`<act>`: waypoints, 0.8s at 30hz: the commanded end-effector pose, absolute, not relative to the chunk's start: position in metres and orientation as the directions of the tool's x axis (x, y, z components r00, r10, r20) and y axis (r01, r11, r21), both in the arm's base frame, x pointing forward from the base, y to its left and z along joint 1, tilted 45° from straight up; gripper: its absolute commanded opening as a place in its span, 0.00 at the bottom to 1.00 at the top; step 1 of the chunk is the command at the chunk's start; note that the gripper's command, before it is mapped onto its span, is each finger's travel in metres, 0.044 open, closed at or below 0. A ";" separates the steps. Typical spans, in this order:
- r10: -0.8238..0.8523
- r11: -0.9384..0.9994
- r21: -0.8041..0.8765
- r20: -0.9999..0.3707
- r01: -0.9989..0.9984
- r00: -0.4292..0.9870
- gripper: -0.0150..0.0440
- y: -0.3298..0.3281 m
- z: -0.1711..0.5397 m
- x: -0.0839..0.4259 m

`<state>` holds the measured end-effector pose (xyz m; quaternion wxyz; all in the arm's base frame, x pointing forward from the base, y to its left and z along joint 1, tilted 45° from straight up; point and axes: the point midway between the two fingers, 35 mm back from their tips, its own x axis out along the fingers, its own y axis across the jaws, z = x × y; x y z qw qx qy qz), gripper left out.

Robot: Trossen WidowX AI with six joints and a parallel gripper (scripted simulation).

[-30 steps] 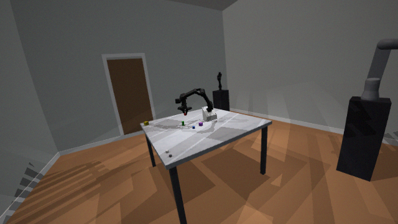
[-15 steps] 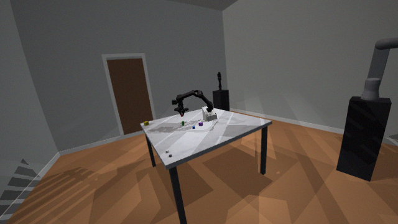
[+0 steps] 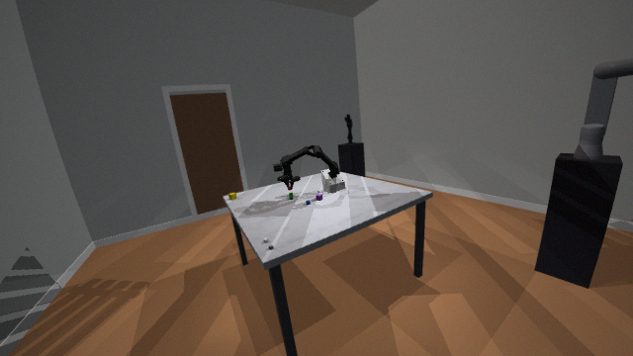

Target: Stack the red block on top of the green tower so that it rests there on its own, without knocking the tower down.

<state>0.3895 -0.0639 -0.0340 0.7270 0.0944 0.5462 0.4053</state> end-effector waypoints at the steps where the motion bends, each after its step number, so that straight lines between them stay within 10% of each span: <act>1: 0.695 0.655 0.583 -0.714 -0.481 0.080 0.25 -0.059 -0.040 0.390; 24: 0.696 0.654 0.584 -0.713 -0.481 0.081 0.25 -0.044 -0.055 0.391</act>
